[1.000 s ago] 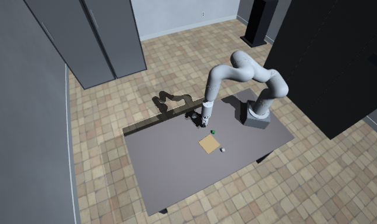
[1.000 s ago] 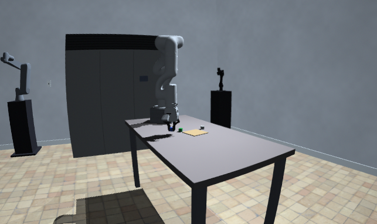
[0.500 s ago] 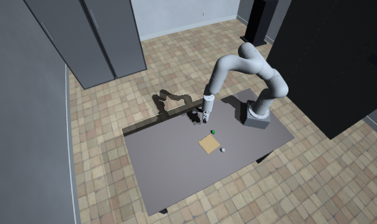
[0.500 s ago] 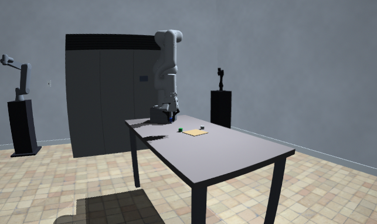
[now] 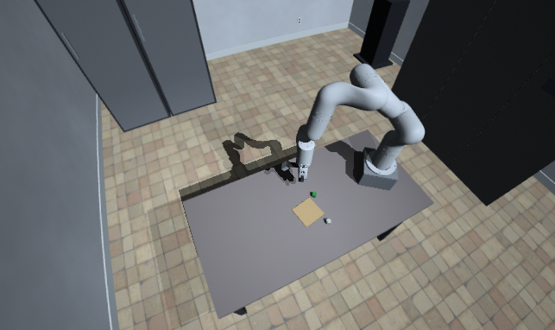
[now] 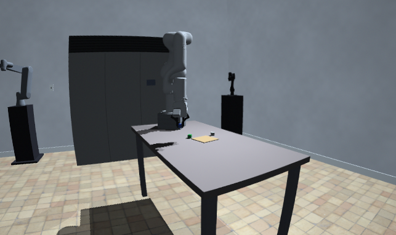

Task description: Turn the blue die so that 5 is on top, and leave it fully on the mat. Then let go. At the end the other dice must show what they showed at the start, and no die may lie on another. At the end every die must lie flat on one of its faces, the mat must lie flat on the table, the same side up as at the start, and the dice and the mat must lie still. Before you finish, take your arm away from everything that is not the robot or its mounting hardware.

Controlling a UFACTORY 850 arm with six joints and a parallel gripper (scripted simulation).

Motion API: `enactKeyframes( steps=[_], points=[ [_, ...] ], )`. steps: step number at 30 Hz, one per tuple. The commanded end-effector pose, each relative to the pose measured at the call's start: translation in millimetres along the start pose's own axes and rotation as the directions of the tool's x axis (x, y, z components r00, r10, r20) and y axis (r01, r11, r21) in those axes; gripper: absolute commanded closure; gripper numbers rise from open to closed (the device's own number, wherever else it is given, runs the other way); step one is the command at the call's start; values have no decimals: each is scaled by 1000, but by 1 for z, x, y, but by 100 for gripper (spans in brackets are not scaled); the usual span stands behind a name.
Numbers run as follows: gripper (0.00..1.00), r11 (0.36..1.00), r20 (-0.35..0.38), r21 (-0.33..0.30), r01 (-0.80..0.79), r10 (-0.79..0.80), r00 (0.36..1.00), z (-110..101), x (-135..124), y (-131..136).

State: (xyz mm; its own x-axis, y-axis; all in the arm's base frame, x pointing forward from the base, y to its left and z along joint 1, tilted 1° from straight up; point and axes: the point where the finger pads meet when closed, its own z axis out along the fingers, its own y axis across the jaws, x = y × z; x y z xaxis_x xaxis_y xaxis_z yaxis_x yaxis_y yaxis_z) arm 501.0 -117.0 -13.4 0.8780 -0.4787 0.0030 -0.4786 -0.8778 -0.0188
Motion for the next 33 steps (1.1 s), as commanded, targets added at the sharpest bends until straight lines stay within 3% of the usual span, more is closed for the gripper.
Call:
enactKeyframes(
  steps=[1, 5, 15, 20, 23, 26, 27, 33],
  points=[
    [79, 985, -1, 3, 173, -173, 985, 4, 5, -2],
    [79, 965, -1, 2, 263, -263, 965, 6, 7, -3],
    [79, 964, -33, -14, 265, -266, 964, 7, 7, 0],
    [79, 964, -128, -12, 265, -264, 956, 8, 5, -1],
    [79, 963, -239, 10, 268, -258, 936, 7, 3, -4],
    [79, 964, -256, 8, 268, -257, 932, 7, 4, -4],
    [79, 964, -308, 2, 267, -253, 917, 6, 4, -2],
    [79, 964, -429, 4, 267, -239, 871, 7, 2, -2]
  ],
)
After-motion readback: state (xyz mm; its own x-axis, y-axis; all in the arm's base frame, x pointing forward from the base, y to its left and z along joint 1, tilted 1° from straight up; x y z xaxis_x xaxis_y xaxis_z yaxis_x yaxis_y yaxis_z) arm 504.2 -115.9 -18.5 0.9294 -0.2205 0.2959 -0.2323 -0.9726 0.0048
